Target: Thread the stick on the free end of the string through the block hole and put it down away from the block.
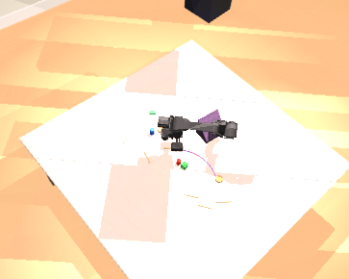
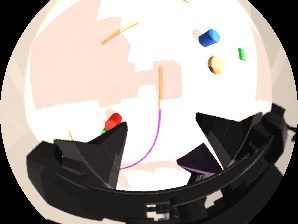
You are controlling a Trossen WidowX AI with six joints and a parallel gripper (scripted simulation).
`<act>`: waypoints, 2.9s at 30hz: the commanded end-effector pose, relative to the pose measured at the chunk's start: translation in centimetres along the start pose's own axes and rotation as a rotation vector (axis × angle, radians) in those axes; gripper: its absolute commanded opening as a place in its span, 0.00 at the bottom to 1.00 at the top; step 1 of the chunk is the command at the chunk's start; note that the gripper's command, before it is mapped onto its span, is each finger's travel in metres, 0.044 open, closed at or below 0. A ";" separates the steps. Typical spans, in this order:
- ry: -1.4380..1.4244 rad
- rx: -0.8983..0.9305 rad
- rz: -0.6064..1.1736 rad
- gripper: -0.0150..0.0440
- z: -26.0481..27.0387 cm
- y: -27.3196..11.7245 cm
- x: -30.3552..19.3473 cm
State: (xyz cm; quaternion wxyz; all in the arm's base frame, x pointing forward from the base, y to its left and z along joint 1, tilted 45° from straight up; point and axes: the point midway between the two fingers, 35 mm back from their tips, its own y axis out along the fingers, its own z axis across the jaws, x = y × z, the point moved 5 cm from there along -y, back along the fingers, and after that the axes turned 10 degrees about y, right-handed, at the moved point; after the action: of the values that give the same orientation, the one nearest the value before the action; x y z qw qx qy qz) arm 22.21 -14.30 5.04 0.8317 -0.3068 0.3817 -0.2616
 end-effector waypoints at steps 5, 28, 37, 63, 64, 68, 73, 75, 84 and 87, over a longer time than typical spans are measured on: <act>0.095 -0.006 0.002 1.00 -0.5 0.1 0.2; 0.095 -0.006 0.002 0.46 -0.5 0.1 0.2; 0.095 -0.007 0.001 0.46 -0.5 0.7 0.3; 0.095 -0.005 0.002 0.46 -0.5 5.0 0.3; 0.095 -0.005 0.002 0.46 -0.5 5.1 0.3; 0.095 -0.004 0.003 0.46 -0.5 5.8 0.2; 0.095 -0.004 0.004 0.46 -0.5 6.2 0.2; 0.095 -0.004 0.004 0.46 -0.5 6.2 0.2; 0.088 -0.009 0.002 0.25 -0.5 6.0 0.2; 0.088 -0.009 0.002 0.25 -0.5 6.0 0.2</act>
State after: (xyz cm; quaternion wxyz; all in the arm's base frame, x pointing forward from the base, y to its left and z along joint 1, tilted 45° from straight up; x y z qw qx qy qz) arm 23.12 -10.51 0.40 0.8130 -0.2985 0.4194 -0.2722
